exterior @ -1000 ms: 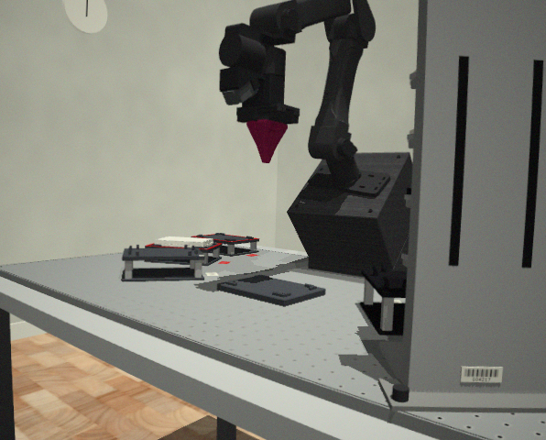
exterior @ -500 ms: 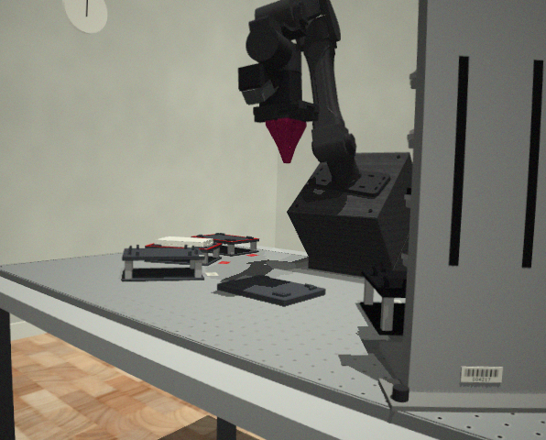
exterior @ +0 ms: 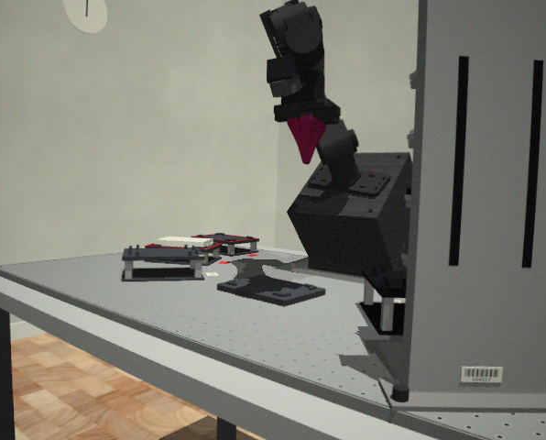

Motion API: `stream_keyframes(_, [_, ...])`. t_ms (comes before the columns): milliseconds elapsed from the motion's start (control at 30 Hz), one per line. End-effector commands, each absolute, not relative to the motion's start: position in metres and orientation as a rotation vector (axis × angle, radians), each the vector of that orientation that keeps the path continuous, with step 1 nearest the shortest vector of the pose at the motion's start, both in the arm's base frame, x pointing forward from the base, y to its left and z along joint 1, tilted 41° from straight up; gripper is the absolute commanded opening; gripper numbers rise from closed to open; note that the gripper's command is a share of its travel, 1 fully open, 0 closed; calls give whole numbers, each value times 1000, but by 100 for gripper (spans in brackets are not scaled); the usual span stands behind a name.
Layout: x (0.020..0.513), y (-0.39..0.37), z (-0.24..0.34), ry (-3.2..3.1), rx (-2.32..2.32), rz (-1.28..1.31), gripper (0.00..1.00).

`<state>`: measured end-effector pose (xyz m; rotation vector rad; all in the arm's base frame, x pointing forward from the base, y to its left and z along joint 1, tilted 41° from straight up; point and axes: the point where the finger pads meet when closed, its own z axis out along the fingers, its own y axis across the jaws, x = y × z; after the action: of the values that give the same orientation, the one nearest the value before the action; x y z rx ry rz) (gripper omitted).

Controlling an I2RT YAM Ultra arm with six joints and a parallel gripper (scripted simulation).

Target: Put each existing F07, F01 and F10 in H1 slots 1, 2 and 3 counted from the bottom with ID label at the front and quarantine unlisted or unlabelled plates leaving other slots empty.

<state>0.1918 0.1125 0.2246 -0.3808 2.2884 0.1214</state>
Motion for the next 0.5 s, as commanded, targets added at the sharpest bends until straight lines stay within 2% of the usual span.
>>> stream_keyframes(0, [197, 118, 236, 2206, -355, 116, 0])
stream_keyframes(467, [193, 153, 238, 2032, -492, 129, 0])
